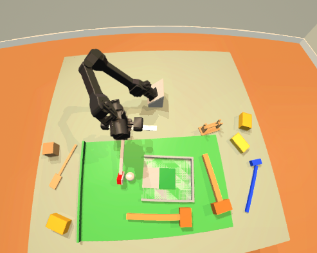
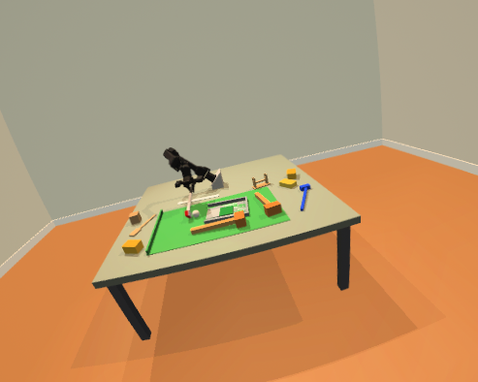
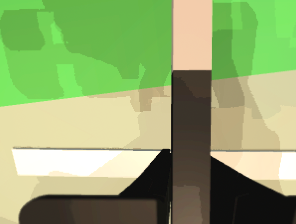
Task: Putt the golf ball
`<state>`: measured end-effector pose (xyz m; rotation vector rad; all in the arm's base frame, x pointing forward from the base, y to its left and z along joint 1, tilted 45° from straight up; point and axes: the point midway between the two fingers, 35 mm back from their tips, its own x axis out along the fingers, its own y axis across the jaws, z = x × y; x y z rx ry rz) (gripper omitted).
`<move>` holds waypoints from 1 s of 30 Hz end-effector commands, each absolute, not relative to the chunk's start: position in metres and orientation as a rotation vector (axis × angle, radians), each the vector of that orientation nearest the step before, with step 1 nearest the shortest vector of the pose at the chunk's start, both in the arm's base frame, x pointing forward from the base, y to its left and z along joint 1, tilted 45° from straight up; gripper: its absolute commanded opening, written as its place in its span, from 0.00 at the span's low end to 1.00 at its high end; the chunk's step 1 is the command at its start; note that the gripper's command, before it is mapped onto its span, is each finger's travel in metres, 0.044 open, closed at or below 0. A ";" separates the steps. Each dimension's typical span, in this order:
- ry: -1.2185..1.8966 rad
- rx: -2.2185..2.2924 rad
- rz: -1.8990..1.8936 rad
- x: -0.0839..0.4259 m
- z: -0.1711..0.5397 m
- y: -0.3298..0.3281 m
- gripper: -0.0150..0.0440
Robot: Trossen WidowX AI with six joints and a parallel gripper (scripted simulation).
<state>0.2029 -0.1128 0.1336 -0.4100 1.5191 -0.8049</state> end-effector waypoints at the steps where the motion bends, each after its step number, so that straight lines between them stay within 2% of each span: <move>1: 1.507 -0.406 -0.821 0.202 0.129 -0.106 0.25; 16: 1.509 -0.405 -0.819 0.210 0.170 -0.065 0.25; 30: 1.516 -0.411 -0.818 0.208 0.164 -0.070 0.25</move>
